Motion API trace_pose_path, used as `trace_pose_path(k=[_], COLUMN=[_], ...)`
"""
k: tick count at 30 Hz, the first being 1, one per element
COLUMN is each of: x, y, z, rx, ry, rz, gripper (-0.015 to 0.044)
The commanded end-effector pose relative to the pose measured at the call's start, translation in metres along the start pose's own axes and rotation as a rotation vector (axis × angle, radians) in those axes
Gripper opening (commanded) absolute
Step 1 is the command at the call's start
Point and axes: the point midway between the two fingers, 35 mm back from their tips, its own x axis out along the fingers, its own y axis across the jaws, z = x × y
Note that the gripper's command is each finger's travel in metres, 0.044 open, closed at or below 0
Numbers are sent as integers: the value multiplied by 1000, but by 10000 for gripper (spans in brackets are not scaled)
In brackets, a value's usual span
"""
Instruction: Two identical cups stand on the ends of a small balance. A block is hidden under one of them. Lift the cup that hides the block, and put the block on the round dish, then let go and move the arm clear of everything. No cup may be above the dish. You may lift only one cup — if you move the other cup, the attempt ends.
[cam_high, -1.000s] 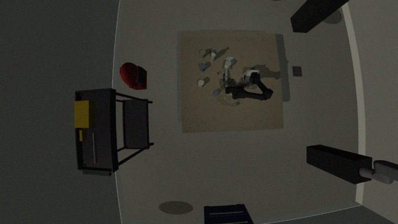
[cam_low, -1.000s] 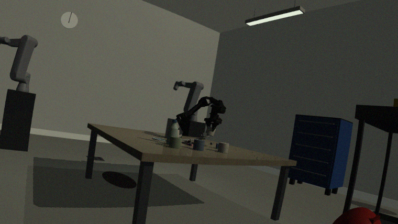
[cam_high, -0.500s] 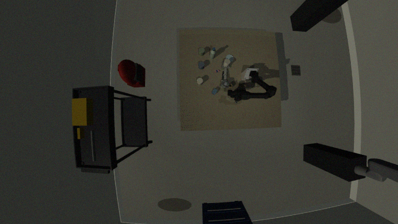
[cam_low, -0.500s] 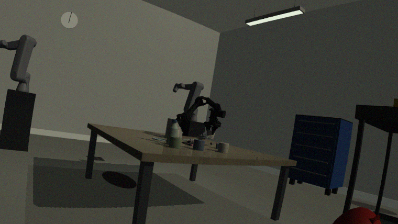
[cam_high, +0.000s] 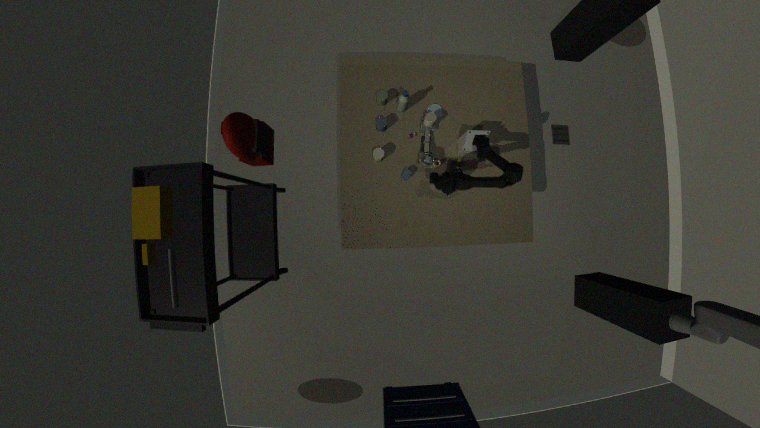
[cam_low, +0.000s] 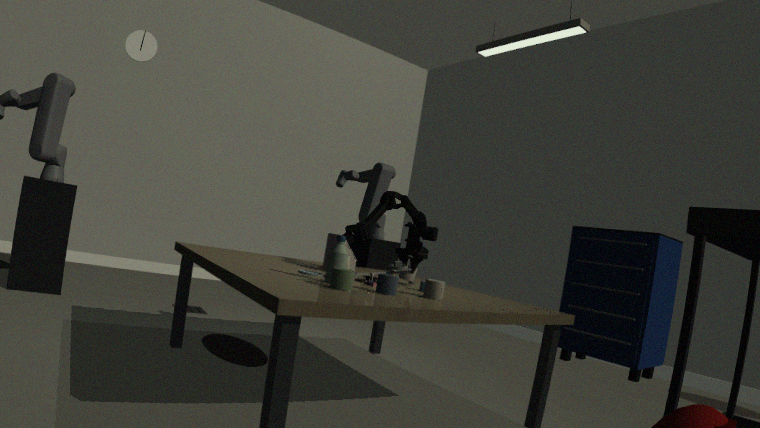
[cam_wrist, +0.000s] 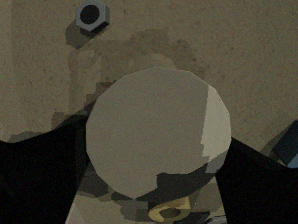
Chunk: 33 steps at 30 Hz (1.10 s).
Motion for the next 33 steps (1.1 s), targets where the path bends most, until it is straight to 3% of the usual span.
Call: trace_pose_path(k=[1, 9, 26, 30, 33], x=[4, 17, 5, -38, -41], y=[-1, -1, -1, -1, -1], z=[-1, -1, -1, -1, -1], rx=[7, 7, 3, 7, 8], ry=[2, 2, 4, 5, 5], rz=[-4, -4, 0, -4, -4], gripper=[0, 0, 440, 440, 440])
